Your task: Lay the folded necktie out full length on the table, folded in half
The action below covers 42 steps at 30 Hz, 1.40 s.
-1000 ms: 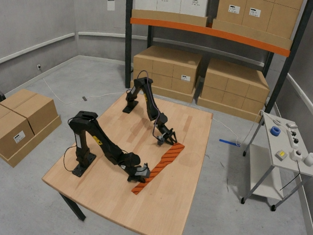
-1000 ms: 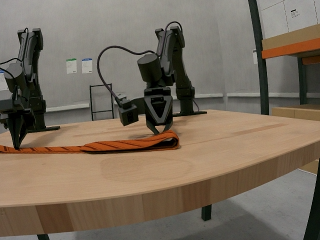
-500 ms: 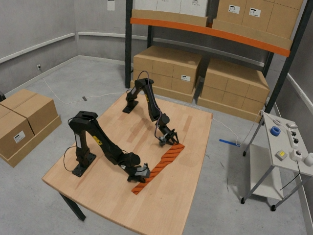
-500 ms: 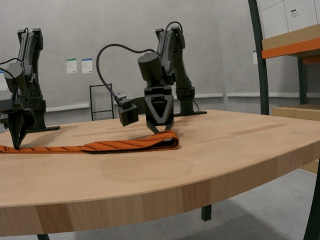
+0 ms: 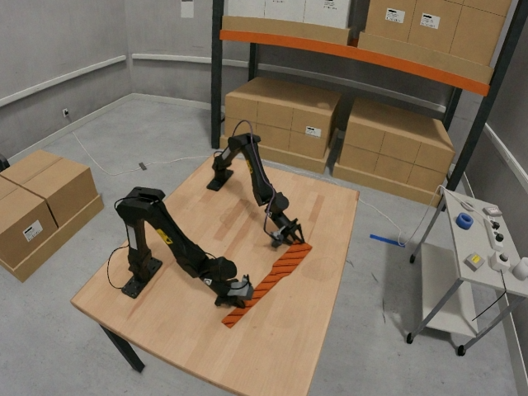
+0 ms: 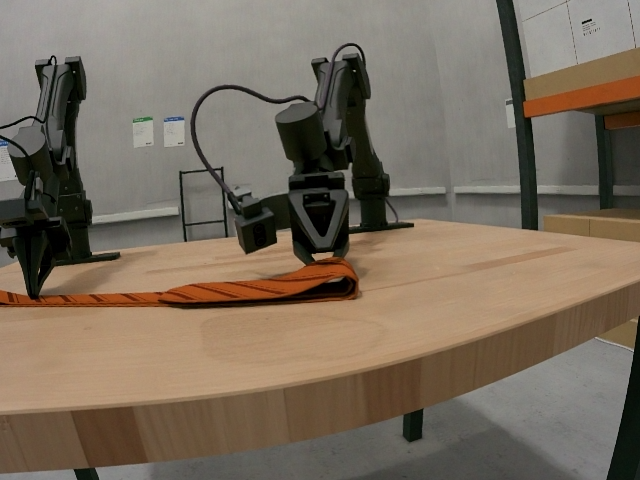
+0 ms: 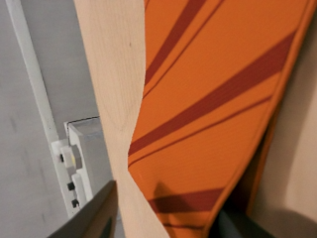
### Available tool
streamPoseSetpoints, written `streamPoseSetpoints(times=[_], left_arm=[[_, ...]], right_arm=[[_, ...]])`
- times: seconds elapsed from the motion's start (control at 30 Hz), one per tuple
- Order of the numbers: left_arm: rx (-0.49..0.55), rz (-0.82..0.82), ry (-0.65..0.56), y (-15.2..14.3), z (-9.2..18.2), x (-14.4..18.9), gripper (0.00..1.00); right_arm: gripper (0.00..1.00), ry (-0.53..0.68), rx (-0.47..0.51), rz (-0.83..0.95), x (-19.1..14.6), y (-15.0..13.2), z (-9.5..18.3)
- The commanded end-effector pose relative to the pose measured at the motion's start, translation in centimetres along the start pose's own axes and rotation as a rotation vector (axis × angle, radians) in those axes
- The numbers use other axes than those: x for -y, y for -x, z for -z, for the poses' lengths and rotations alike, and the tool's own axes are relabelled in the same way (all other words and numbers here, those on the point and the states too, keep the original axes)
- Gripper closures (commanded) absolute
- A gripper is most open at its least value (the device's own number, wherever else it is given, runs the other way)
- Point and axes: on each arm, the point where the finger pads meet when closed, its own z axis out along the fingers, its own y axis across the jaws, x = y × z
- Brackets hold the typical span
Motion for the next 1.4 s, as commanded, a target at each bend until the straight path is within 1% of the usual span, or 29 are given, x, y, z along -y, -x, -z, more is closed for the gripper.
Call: streamPoseSetpoints(times=[0.0,0.67,1.37], left_arm=[[0.005,0.008,0.005,-0.2,-0.5,-1.1,0.57],[0.005,0.008,0.005,-0.3,-2.1,-2.2,0.57],[0.005,0.008,0.005,-0.3,-2.2,-2.2,0.57]], right_arm=[[0.96,0.003,-0.013,0.004,0.2,-0.6,-0.3],[0.96,0.003,-0.013,0.004,0.2,-0.6,-0.3],[0.96,0.003,-0.013,0.004,0.2,-0.6,-0.3]])
